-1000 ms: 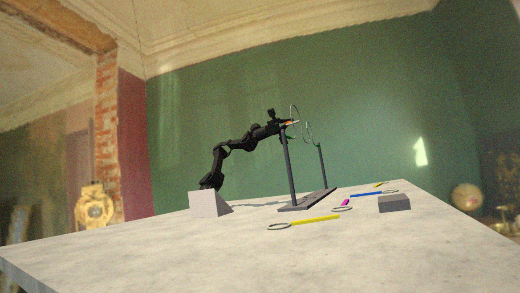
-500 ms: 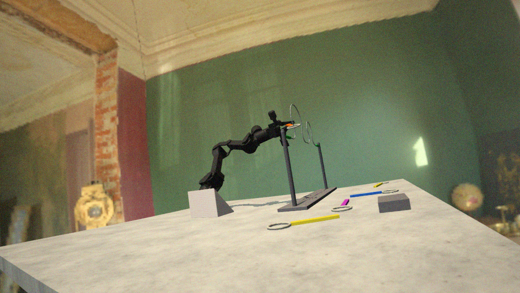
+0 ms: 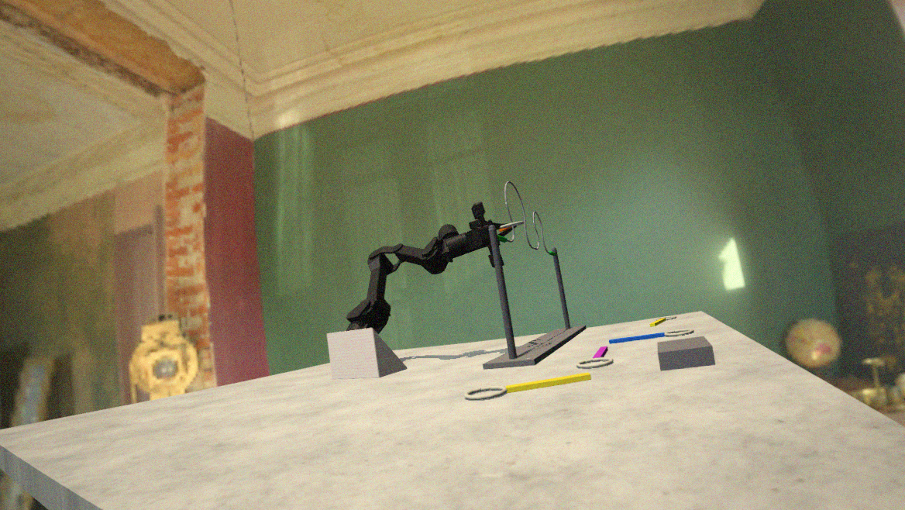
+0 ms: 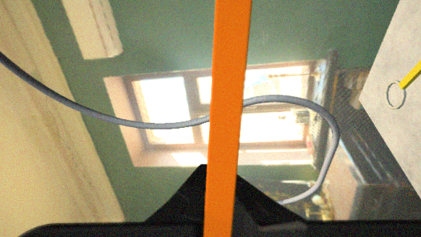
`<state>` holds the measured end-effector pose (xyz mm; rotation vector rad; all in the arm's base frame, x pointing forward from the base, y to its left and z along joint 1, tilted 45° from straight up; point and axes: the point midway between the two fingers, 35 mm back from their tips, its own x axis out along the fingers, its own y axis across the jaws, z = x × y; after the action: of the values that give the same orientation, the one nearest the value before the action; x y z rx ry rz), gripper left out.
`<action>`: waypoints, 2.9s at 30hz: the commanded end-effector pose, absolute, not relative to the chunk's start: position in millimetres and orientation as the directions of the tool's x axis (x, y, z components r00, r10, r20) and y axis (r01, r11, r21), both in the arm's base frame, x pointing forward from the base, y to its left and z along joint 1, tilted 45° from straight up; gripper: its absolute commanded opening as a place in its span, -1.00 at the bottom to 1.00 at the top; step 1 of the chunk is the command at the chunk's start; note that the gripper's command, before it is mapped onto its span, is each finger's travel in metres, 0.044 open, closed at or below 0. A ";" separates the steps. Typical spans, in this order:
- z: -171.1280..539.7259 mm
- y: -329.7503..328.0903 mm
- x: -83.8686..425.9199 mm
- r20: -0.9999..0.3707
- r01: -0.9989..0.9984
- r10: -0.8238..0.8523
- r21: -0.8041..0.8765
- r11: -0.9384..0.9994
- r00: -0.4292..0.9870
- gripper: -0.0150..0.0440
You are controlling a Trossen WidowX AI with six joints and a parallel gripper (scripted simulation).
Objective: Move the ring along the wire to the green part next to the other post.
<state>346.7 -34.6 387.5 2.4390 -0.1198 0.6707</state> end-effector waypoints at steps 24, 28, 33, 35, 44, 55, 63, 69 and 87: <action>312.9 24.2 366.3 0.284 -0.196 0.231 0.920 -0.340 0.931 -1.00; 298.4 28.3 367.7 0.249 -0.186 0.250 0.950 -0.250 0.936 -1.00; 280.1 31.3 368.9 0.204 -0.172 0.272 0.975 -0.138 0.940 -1.00; 272.2 31.9 369.3 0.185 -0.166 0.280 0.982 -0.089 0.942 -1.00; 237.3 30.0 370.5 0.095 -0.138 0.302 0.982 0.125 0.948 -1.00; 198.3 18.4 370.5 -0.011 -0.106 0.304 0.925 0.365 0.953 -1.00; 173.7 5.1 369.8 -0.078 -0.085 0.291 0.856 0.509 0.953 -1.00; 160.9 -4.6 369.1 -0.113 -0.074 0.280 0.811 0.580 0.953 -1.00; 137.2 -26.4 367.2 -0.156 -0.061 0.260 0.743 0.667 0.953 -1.00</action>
<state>367.4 -23.6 141.2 0.8331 0.2555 0.1844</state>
